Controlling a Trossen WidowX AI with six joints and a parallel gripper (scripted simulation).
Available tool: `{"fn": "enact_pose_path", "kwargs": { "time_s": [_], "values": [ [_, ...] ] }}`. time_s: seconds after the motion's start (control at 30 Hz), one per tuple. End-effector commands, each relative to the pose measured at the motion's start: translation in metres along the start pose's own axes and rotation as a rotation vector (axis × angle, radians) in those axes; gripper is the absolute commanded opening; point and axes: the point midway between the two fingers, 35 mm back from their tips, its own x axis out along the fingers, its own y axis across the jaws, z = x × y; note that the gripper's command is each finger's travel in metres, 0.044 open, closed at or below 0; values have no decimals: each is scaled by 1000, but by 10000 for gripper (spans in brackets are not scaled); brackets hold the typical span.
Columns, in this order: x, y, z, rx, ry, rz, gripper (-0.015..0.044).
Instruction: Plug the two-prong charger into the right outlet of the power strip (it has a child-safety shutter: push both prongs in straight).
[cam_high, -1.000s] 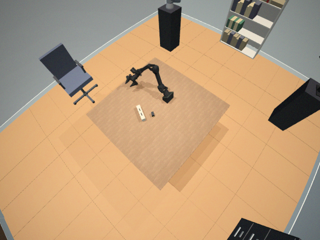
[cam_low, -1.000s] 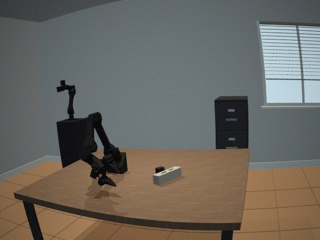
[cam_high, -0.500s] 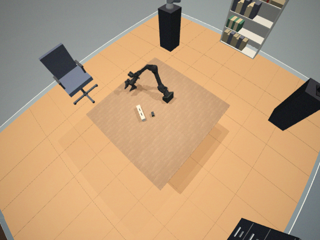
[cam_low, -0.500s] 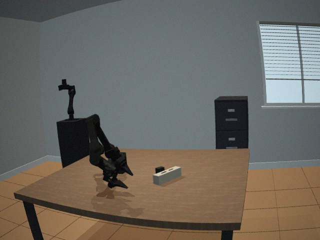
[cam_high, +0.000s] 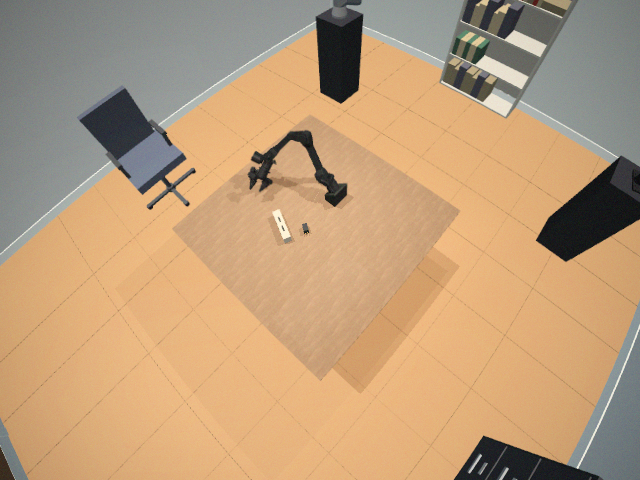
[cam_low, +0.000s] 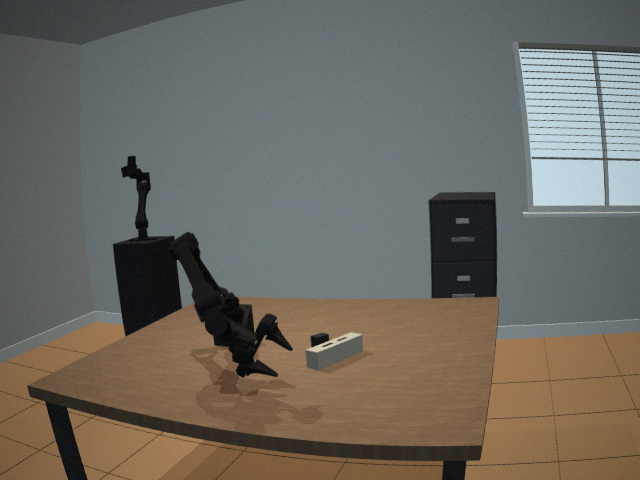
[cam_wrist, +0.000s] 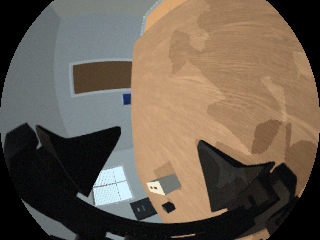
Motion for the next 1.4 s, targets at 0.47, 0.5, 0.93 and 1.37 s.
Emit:
{"fn": "enact_pose_path", "kwargs": {
  "time_s": [0.47,0.5,0.93,1.37],
  "values": [
    [47,17,-60,-161,184,-65,440],
    [49,18,-64,-172,195,-68,440],
    [74,31,-116,-326,336,-111,440],
    [90,51,-168,-523,453,-113,440]
  ]
}}
